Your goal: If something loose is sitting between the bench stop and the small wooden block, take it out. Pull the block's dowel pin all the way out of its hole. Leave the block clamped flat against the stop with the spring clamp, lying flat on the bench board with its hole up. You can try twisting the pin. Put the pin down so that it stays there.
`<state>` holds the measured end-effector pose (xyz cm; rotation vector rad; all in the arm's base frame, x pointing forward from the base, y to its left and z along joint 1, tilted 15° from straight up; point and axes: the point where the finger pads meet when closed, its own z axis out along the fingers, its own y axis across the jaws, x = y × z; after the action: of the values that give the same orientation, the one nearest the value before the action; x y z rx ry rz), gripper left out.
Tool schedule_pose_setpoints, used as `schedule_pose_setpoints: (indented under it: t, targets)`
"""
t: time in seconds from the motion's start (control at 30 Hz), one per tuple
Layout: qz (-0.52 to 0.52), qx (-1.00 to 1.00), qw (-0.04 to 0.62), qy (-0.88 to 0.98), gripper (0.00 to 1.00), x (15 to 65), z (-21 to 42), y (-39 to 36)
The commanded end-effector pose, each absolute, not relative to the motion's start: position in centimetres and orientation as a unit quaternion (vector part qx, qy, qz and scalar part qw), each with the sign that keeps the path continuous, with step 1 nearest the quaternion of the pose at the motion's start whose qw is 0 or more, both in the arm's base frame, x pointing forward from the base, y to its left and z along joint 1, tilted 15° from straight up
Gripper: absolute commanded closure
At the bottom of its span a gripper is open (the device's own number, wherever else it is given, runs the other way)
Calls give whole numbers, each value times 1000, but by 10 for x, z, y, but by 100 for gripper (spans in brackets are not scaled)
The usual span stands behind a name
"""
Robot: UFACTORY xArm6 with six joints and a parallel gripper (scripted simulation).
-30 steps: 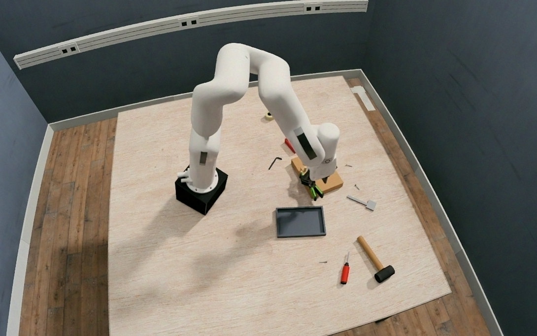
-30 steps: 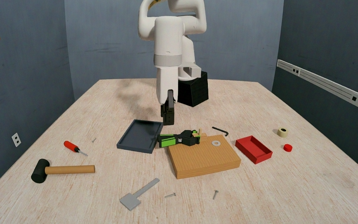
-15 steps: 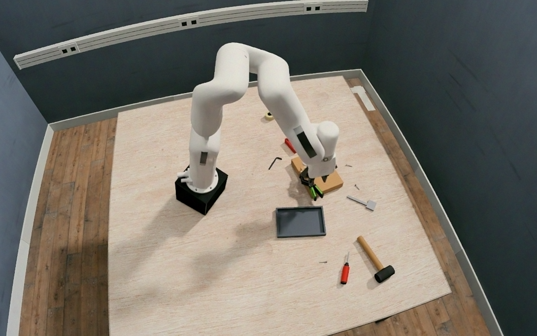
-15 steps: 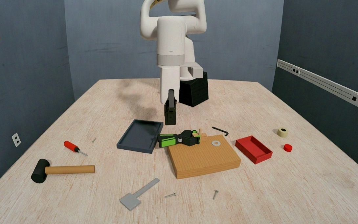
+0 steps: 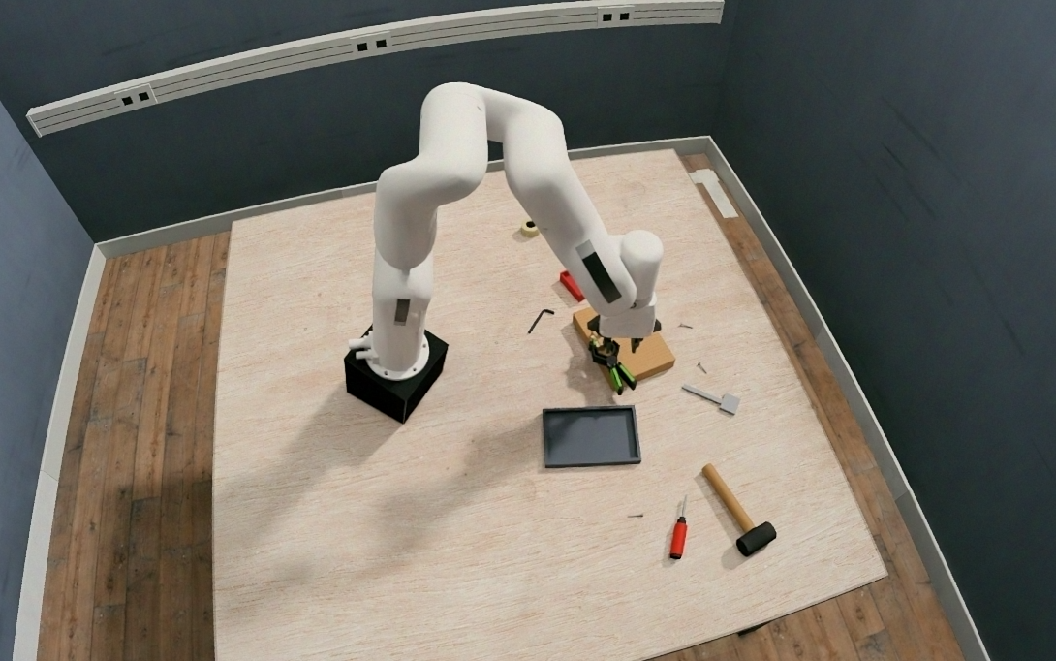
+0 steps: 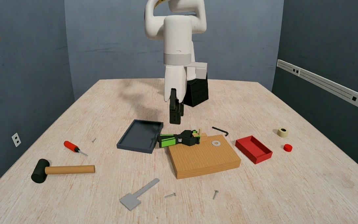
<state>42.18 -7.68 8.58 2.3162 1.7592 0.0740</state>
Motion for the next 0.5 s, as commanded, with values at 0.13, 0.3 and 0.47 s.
schedule_pose_setpoints:
  t: [0.13,0.3,0.47]
  targets:
    - [40,875,120,468,50,421,86,-55]
    - [46,897,117,423,50,421,85,-48]
    - [56,930,113,346,50,419,84,-36]
